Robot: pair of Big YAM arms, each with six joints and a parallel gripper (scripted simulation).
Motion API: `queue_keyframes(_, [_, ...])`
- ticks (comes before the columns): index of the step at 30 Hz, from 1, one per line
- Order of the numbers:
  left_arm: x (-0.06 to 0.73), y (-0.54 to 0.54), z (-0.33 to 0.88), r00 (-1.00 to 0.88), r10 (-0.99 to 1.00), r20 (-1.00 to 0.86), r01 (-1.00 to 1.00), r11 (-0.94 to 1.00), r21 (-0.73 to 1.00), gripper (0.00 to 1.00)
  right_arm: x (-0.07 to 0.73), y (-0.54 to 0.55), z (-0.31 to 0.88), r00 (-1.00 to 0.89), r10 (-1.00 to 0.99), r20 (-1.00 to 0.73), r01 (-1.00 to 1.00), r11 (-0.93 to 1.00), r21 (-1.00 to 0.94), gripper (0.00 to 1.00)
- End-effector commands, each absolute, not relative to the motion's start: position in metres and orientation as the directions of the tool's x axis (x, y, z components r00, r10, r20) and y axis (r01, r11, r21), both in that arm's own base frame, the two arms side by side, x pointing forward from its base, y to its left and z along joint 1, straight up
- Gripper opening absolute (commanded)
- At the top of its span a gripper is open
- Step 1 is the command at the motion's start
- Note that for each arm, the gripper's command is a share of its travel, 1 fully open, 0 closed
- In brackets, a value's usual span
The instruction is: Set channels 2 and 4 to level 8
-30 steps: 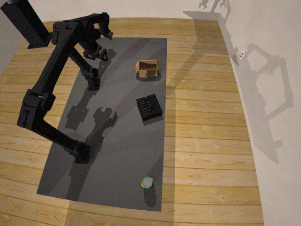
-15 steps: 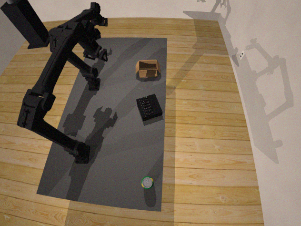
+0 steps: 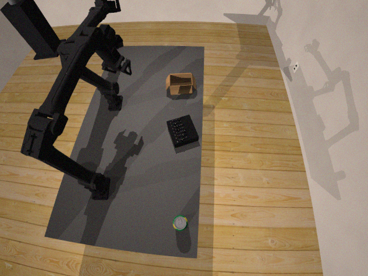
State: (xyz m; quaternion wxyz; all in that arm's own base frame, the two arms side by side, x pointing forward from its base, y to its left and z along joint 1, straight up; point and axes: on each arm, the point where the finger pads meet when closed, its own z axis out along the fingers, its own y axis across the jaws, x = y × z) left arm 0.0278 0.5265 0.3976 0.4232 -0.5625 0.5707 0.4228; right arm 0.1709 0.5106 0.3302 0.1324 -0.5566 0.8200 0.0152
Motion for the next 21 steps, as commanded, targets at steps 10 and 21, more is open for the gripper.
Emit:
queue_keyframes(10, [0.000, 0.517, 0.514, -0.009, 0.028, -1.000, -1.000, -0.006, 0.009, 1.00, 0.172, 0.515, 0.347, -0.343, -0.899, -0.273, -0.915, 0.385, -0.118, 1.00])
queue_keyframes(21, [-0.001, 0.523, 0.508, -0.010, 0.019, -1.000, -1.000, 0.000, 0.010, 1.00, 0.172, 0.515, 0.347, -0.343, -0.899, -0.273, -0.915, 0.385, -0.118, 1.00])
